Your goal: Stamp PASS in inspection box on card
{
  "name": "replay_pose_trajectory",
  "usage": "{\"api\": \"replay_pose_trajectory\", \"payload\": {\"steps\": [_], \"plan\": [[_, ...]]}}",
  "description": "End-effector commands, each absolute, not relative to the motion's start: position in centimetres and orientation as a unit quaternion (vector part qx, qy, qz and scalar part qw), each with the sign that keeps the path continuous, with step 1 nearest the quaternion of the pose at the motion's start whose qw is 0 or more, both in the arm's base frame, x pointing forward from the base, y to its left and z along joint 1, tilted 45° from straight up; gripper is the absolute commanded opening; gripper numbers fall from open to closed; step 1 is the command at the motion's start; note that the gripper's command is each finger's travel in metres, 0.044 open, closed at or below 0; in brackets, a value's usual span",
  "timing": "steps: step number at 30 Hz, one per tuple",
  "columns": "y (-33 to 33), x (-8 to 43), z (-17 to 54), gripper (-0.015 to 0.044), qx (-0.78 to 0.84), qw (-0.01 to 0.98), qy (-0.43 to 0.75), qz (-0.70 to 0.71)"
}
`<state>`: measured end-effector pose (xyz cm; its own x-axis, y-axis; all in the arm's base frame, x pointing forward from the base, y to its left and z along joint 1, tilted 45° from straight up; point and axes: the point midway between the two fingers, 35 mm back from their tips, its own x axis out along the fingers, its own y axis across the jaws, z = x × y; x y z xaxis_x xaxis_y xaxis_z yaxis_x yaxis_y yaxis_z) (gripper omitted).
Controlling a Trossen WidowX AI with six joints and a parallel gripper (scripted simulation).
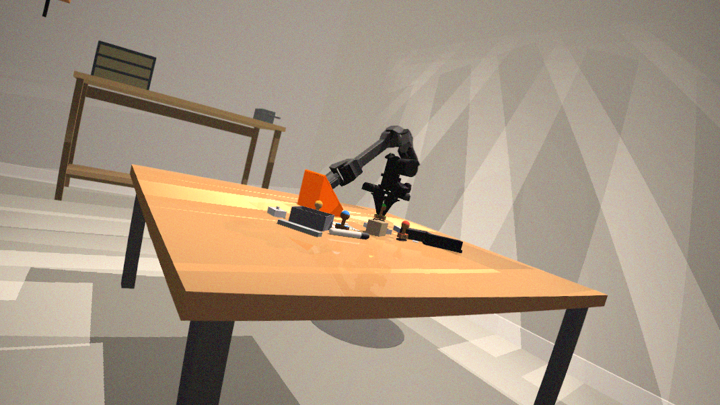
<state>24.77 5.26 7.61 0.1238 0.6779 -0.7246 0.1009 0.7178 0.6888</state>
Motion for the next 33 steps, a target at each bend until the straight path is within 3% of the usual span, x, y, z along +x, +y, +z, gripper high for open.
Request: {"api": "replay_pose_trajectory", "payload": {"steps": [1,20,33], "plan": [[4.7,24.9,8.3,0.0,0.309,0.685,0.624,0.213],[2.8,24.4,10.2,0.0,0.308,0.686,0.624,0.215],[0.3,24.7,7.9,0.0,0.196,0.727,0.584,0.304]]}}
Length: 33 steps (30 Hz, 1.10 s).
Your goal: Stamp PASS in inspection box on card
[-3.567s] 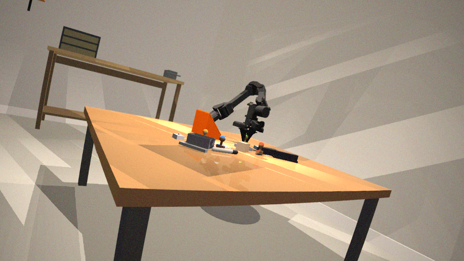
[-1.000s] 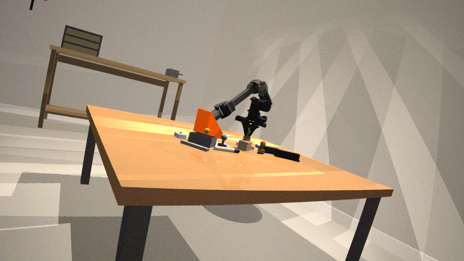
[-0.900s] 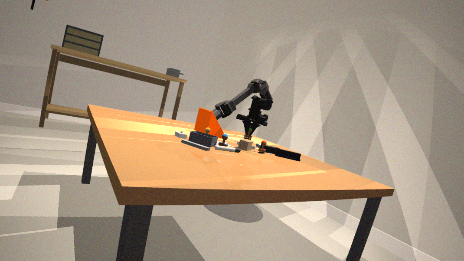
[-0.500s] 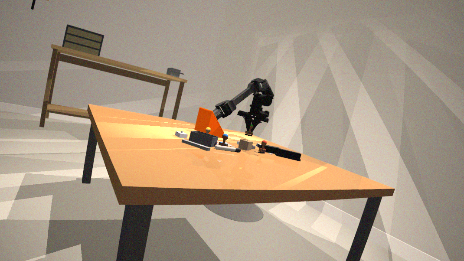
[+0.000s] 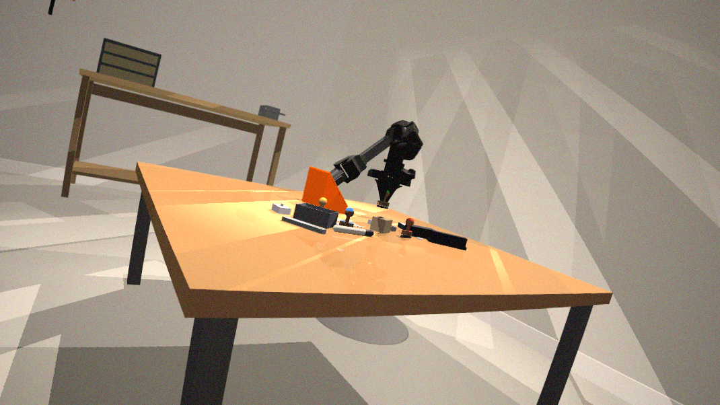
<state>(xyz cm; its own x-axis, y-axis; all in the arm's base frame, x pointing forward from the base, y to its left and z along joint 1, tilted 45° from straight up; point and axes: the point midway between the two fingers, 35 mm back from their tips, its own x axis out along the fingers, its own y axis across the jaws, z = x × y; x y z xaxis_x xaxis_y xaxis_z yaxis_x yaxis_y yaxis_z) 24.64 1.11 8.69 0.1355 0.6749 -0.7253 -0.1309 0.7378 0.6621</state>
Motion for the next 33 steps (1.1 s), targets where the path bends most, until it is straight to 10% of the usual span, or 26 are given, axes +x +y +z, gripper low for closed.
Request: {"api": "replay_pose_trajectory", "payload": {"steps": [1,33], "plan": [[0.1,24.7,7.7,0.0,0.187,0.729,0.58,0.311],[-5.9,23.0,1.6,0.0,-0.112,0.747,0.406,0.514]]}}
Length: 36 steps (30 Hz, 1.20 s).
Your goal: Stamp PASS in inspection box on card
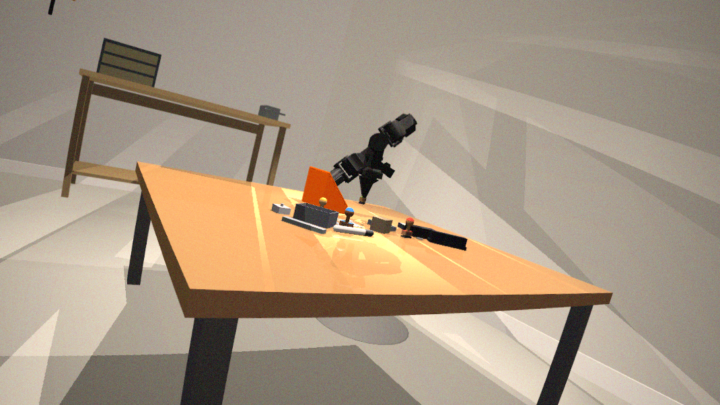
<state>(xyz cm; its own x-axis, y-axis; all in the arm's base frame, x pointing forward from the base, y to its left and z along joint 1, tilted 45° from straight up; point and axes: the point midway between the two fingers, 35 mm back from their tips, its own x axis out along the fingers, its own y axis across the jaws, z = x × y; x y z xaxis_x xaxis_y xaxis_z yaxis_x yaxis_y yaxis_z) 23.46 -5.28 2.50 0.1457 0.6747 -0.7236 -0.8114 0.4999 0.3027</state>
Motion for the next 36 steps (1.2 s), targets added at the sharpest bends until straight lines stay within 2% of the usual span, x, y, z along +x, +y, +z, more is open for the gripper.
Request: {"api": "replay_pose_trajectory", "payload": {"steps": [1,8,36], "plan": [[-6.1,22.9,1.4,0.0,-0.121,0.746,0.399,0.519],[-7.0,22.3,0.3,0.0,-0.178,0.735,0.353,0.55],[-6.1,22.6,-0.9,0.0,-0.18,0.735,0.353,0.551]]}}
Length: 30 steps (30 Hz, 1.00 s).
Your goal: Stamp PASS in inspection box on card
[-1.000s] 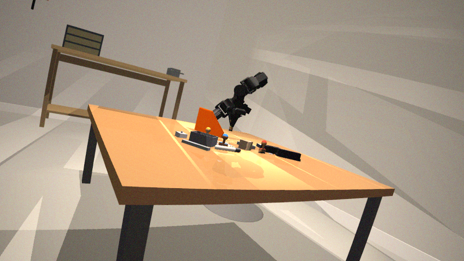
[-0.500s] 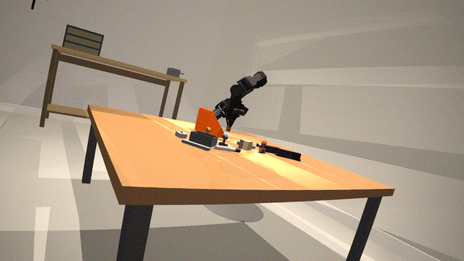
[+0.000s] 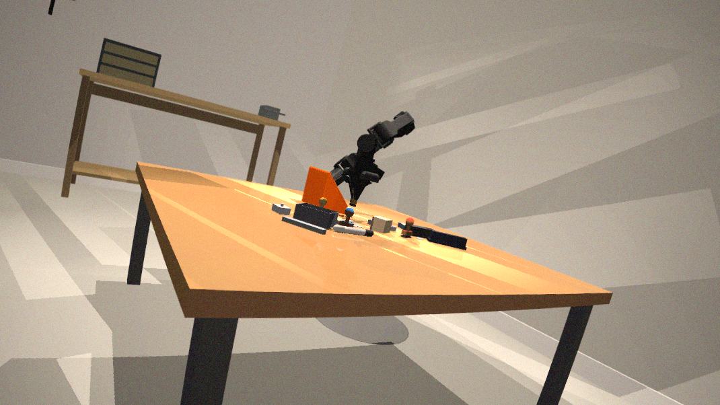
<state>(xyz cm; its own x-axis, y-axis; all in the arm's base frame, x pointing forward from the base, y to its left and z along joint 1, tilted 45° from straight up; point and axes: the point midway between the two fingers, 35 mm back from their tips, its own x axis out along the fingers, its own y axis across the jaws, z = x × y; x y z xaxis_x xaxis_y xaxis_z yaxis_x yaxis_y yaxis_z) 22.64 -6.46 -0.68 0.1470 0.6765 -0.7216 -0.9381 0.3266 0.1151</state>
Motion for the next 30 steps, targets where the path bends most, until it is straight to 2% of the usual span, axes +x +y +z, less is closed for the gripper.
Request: {"api": "replay_pose_trajectory", "payload": {"steps": [1,30], "plan": [[-6.0,22.6,-1.0,0.0,-0.18,0.735,0.353,0.551],[-4.7,22.9,-2.4,0.0,-0.179,0.734,0.353,0.552]]}}
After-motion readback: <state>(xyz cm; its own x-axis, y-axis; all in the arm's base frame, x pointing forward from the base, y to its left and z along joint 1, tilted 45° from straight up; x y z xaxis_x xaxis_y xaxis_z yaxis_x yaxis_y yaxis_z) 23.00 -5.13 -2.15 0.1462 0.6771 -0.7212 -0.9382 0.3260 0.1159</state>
